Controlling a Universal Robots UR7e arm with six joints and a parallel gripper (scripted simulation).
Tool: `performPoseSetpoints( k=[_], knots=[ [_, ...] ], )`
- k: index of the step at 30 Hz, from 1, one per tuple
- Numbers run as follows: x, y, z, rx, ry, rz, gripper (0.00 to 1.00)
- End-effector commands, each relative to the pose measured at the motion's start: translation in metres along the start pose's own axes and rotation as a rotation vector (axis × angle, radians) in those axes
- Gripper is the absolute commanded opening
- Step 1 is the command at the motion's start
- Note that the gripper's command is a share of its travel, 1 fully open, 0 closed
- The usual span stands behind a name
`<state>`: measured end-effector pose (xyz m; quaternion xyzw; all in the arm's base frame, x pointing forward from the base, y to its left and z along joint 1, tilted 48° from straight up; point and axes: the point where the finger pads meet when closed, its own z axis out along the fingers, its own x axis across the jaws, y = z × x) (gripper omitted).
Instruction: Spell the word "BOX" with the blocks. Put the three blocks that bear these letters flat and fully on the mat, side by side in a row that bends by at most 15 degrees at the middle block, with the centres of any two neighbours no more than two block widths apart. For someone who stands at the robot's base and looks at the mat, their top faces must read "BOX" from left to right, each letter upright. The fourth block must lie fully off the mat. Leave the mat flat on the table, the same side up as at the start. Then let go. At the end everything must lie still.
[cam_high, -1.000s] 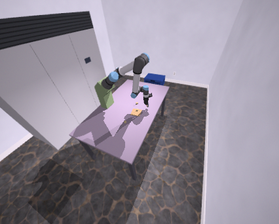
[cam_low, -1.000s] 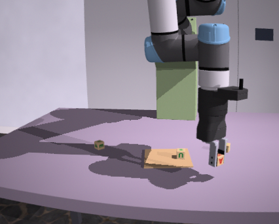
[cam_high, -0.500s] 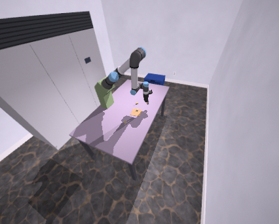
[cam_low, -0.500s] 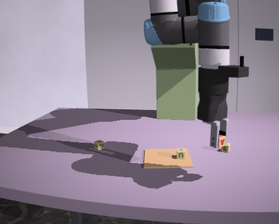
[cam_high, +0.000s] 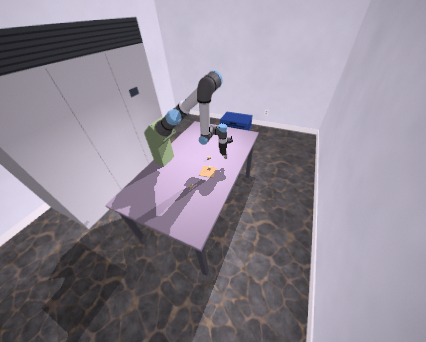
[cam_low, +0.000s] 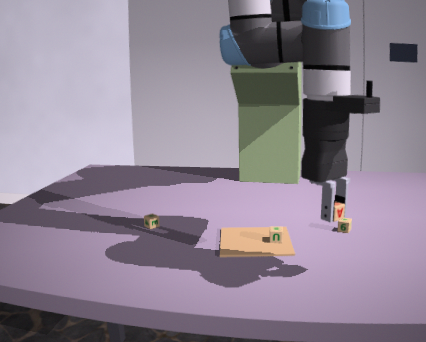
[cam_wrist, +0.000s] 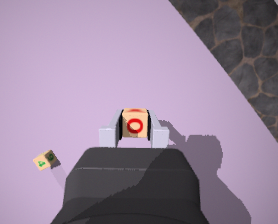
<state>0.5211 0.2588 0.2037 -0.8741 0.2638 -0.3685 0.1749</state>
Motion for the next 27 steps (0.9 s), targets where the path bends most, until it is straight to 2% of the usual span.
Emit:
performPoseSetpoints(
  k=[1,15,27],
  knots=[
    [0.000,0.000,0.000,0.001,0.001,0.001,0.49],
    [0.003,0.006,0.001,0.000,0.000,0.090,0.49],
    [0.012,0.031,0.004,-0.003,-0.002,0.408,0.49]
  ],
)
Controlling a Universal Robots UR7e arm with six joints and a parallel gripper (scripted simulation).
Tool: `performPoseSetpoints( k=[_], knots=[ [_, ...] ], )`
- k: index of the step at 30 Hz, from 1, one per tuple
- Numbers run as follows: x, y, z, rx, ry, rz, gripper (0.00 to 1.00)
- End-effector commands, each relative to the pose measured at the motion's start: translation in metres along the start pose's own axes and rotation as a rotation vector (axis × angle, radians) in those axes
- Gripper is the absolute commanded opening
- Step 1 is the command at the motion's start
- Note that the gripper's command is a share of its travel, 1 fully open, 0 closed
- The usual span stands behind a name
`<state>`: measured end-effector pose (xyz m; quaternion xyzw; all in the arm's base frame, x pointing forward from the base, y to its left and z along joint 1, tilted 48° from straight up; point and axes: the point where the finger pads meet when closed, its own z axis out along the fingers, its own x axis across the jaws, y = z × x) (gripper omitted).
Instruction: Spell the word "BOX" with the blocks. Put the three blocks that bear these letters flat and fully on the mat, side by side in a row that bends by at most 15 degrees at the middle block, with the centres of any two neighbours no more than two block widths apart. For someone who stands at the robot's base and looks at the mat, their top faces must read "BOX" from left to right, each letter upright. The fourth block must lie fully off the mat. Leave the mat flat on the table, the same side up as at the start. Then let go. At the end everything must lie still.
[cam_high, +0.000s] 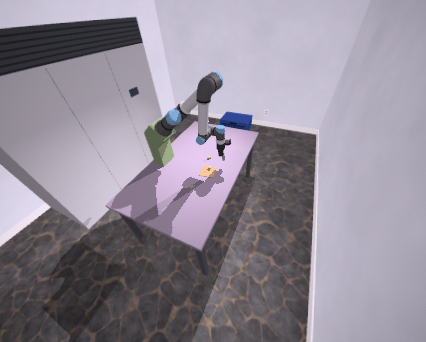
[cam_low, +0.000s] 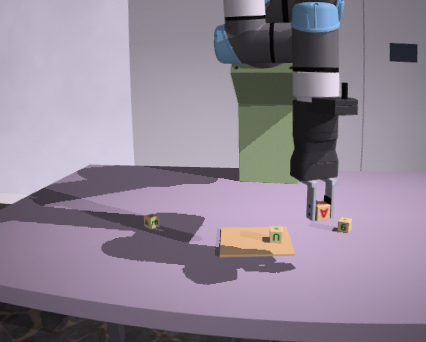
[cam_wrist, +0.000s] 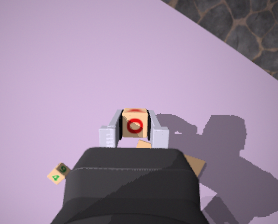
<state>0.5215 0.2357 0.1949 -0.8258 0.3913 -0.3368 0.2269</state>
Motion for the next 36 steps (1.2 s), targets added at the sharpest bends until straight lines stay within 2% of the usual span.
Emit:
performPoseSetpoints(
  k=[1,3,18,20,36],
  knots=[
    [0.007,0.009,0.001,0.000,0.000,0.139,0.49],
    [0.007,0.009,0.001,0.000,0.000,0.139,0.49],
    [0.029,0.046,0.003,-0.004,-0.001,0.634,0.49],
    [0.029,0.046,0.003,-0.004,-0.001,0.634,0.49],
    [0.044,0.087,0.002,-0.004,0.000,1.136,0.49]
  ],
)
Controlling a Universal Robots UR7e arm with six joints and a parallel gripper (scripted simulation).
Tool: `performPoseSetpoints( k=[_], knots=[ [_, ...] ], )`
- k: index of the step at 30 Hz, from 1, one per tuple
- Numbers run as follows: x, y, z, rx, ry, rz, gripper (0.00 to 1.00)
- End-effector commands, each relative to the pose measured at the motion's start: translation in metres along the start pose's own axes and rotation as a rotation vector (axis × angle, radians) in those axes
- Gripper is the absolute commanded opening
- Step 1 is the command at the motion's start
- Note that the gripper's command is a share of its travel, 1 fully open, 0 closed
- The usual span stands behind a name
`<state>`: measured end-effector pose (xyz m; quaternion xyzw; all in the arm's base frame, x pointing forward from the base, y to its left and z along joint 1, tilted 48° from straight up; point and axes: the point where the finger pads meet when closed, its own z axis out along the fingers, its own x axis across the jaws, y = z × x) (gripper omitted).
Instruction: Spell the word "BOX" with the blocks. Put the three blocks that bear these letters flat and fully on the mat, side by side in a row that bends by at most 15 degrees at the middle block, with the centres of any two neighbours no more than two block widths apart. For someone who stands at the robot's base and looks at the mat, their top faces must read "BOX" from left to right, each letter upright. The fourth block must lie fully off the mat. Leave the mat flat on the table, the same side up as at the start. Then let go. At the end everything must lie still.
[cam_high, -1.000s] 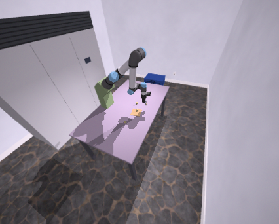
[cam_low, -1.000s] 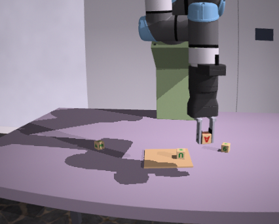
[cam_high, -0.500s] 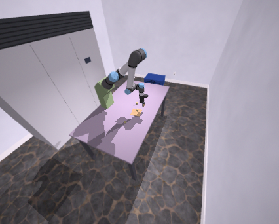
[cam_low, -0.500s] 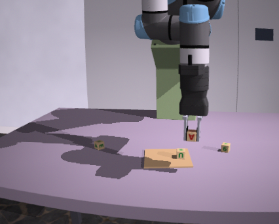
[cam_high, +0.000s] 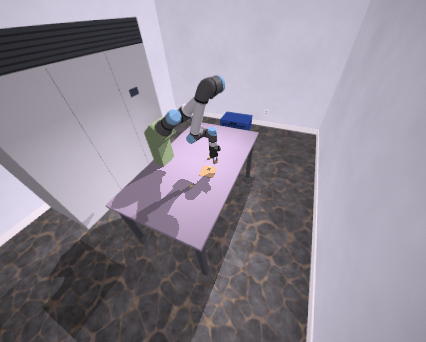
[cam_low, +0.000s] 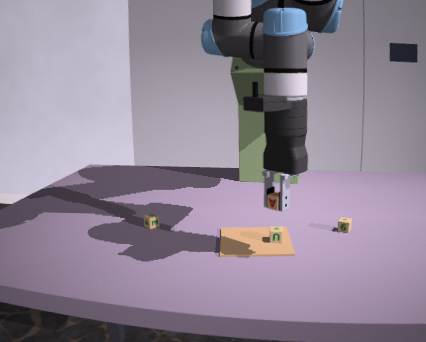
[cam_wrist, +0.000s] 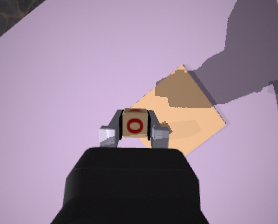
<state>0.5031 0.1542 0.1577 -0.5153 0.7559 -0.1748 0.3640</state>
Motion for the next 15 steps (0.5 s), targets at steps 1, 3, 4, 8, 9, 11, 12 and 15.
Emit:
performPoseSetpoints(
  k=[1,3,4,8,9,11,12,15],
  knots=[
    [0.006,0.001,-0.001,0.001,-0.001,0.076,0.49],
    [0.014,0.003,-0.001,0.001,-0.001,0.172,0.49],
    [0.017,0.004,-0.002,0.001,-0.001,0.204,0.49],
    [0.026,0.007,-0.003,0.002,-0.002,0.326,0.49],
    [0.029,0.008,-0.003,0.002,-0.002,0.357,0.49],
    [0.034,0.010,-0.003,0.002,-0.003,0.420,0.49],
    [0.036,0.011,-0.004,0.003,-0.003,0.452,0.49],
    [0.043,0.014,-0.005,0.003,-0.004,0.547,0.49]
  ],
)
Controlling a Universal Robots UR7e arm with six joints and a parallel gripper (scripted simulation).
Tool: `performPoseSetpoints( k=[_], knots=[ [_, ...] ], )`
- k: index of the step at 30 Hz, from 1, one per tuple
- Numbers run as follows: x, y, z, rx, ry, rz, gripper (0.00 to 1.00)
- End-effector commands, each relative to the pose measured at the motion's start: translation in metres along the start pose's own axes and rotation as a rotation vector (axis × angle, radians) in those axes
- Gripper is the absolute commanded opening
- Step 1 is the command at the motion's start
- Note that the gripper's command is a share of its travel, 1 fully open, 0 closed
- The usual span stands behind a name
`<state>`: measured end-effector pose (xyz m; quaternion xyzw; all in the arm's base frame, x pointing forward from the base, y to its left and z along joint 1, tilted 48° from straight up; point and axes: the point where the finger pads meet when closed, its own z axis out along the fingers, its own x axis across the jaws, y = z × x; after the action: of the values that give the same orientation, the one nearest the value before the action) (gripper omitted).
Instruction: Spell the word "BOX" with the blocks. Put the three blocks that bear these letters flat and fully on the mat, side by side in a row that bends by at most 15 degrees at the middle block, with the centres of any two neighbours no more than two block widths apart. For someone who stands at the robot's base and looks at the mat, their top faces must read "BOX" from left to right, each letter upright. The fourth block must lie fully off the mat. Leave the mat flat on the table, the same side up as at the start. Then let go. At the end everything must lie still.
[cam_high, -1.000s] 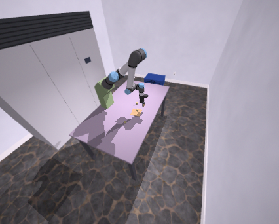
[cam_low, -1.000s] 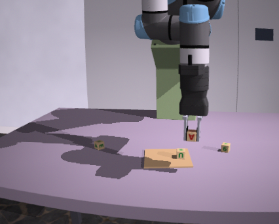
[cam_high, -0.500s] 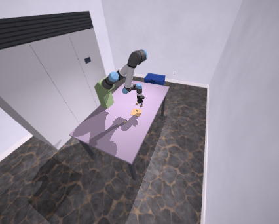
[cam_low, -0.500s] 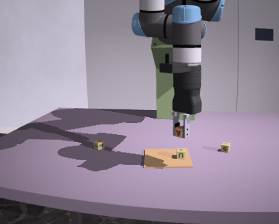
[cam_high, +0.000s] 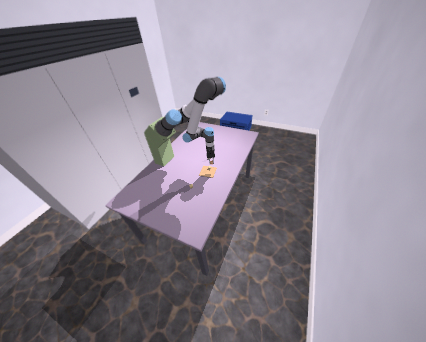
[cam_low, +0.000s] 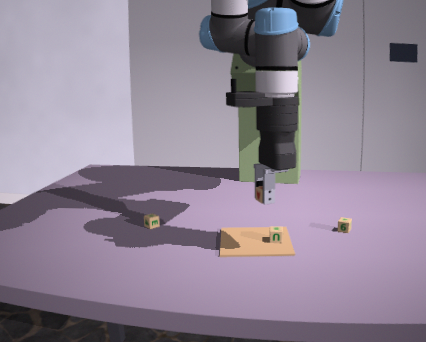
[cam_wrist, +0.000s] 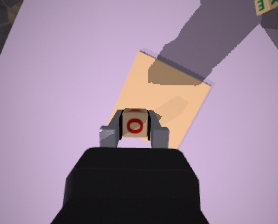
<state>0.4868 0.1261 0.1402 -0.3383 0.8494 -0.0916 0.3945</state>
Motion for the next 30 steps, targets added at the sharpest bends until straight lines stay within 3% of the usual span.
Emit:
performPoseSetpoints(
  k=[1,17,30],
  knots=[
    [0.011,0.000,-0.002,0.001,-0.002,0.139,0.49],
    [0.036,0.001,-0.006,0.003,-0.006,0.470,0.49],
    [0.040,0.002,-0.007,0.003,-0.007,0.531,0.49]
  ],
)
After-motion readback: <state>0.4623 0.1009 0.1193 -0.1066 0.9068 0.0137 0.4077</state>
